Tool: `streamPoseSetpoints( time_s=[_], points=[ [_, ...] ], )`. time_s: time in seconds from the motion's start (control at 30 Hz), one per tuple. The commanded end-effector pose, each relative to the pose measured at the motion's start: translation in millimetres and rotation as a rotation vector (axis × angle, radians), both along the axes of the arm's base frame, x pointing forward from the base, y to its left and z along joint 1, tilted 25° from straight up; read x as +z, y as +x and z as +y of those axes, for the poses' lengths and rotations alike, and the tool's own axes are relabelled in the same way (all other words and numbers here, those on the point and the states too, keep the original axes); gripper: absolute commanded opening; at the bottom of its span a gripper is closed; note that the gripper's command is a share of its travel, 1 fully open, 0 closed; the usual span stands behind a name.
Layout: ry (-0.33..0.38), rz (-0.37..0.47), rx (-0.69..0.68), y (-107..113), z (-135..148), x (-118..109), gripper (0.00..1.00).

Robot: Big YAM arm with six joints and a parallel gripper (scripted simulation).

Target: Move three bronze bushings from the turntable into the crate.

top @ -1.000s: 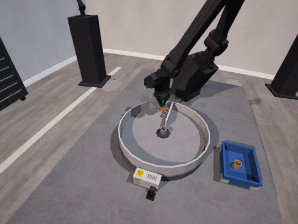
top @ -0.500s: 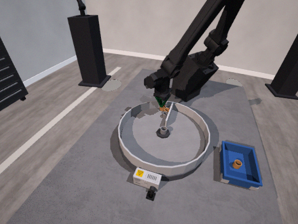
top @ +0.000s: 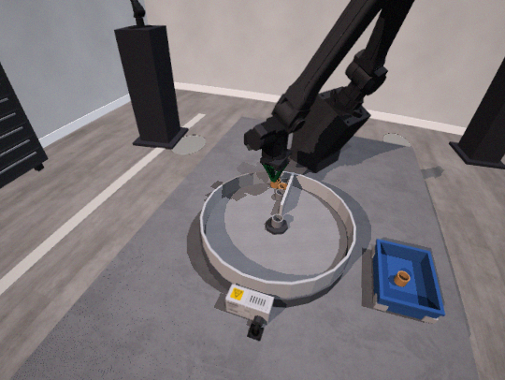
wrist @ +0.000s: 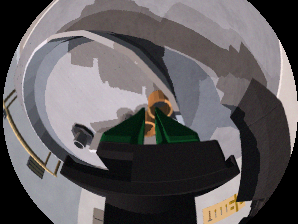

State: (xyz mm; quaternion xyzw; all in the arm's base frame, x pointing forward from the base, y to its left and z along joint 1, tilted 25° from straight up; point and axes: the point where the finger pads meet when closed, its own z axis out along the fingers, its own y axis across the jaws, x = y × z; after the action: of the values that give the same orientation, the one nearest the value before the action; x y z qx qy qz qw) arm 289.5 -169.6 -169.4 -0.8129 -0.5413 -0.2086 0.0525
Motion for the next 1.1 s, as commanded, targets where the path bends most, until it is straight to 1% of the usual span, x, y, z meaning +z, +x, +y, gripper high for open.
streamPoseSetpoints(
  time_s=[0.0, 0.4, 0.57, 1.07],
  points=[
    [0.006, 0.001, 0.0, 2.9, 1.9, -4.1, 0.12],
    [0.006, 0.001, 0.0, 2.6, 2.2, -4.2, 0.12],
    [0.013, 0.009, 0.001, -2.9, 7.8, -5.3, 0.12],
    [0.012, 0.009, 0.001, -2.9, 7.9, -5.4, 0.12]
  ],
)
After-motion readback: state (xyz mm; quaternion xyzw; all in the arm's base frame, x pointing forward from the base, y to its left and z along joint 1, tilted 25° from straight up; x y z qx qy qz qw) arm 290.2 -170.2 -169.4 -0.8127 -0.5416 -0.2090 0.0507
